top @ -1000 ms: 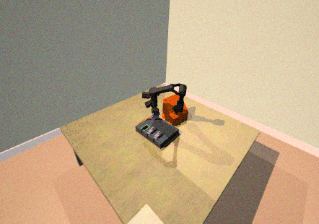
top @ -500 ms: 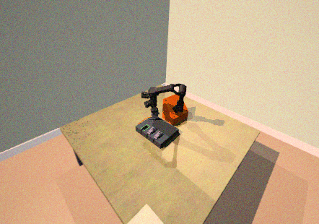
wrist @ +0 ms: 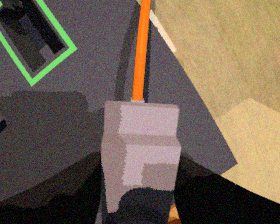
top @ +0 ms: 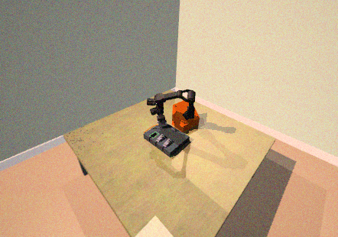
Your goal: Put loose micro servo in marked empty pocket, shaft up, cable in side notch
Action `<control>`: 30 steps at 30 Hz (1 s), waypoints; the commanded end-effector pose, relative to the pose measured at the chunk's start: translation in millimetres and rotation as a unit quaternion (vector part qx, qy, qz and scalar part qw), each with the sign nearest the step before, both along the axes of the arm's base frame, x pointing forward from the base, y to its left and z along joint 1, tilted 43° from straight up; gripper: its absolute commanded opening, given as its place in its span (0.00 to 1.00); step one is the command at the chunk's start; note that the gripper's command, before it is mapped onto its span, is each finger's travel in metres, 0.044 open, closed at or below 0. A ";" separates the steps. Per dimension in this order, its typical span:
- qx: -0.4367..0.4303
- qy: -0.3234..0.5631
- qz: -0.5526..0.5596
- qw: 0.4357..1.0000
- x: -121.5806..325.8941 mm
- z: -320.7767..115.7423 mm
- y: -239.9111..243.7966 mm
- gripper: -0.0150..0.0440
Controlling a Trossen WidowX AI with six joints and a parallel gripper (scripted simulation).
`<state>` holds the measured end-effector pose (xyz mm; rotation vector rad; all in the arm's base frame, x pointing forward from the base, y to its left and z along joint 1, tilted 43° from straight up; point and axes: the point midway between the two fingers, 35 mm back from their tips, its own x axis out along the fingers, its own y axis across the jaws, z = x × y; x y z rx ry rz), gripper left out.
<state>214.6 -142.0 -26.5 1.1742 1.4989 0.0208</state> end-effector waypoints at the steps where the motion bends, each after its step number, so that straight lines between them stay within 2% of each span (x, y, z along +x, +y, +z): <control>1: -0.001 -0.002 -0.002 1.000 1.6 12.9 10.7 0.25; 10: -0.005 -0.020 0.018 1.000 1.9 20.4 19.2 0.25; 30: -0.060 -0.217 0.240 0.944 1.9 20.3 19.2 0.25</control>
